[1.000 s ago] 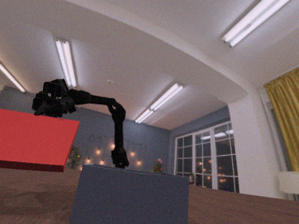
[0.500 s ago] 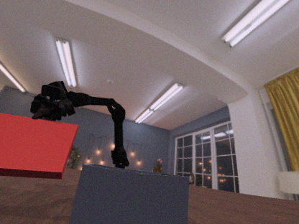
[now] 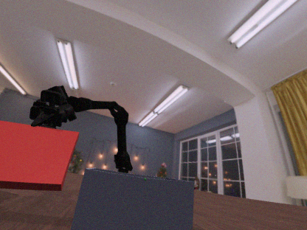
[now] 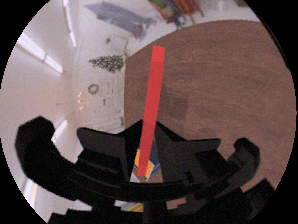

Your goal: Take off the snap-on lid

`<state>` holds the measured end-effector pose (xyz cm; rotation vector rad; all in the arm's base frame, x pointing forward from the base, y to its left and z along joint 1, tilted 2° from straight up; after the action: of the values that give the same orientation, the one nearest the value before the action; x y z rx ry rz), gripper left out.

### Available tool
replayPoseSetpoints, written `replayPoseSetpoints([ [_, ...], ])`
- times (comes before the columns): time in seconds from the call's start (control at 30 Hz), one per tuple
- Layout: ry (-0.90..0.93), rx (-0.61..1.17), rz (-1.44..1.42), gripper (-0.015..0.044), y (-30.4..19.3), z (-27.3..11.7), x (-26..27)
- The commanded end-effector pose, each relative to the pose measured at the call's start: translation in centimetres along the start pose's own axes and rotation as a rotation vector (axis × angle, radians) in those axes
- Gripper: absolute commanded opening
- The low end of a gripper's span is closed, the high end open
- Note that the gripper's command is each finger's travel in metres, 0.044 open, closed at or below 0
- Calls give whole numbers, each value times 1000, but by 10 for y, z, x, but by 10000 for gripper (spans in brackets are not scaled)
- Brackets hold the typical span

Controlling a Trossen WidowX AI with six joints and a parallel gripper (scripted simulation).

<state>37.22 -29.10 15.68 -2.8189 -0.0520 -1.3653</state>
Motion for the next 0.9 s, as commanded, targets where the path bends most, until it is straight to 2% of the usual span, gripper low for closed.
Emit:
replayPoseSetpoints([
  [0.0,3,4,1,0,-1,3,-3],
  [0.87,3,4,1,0,-1,16,-19],
])
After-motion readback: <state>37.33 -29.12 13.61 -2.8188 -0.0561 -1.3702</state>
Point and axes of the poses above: the point midway between the two fingers, 35 mm back from their tips, its own z axis out along the fingers, its own x axis across the jaws, y = z × x, the point moved 1 cm from there along -z, back along the fingers
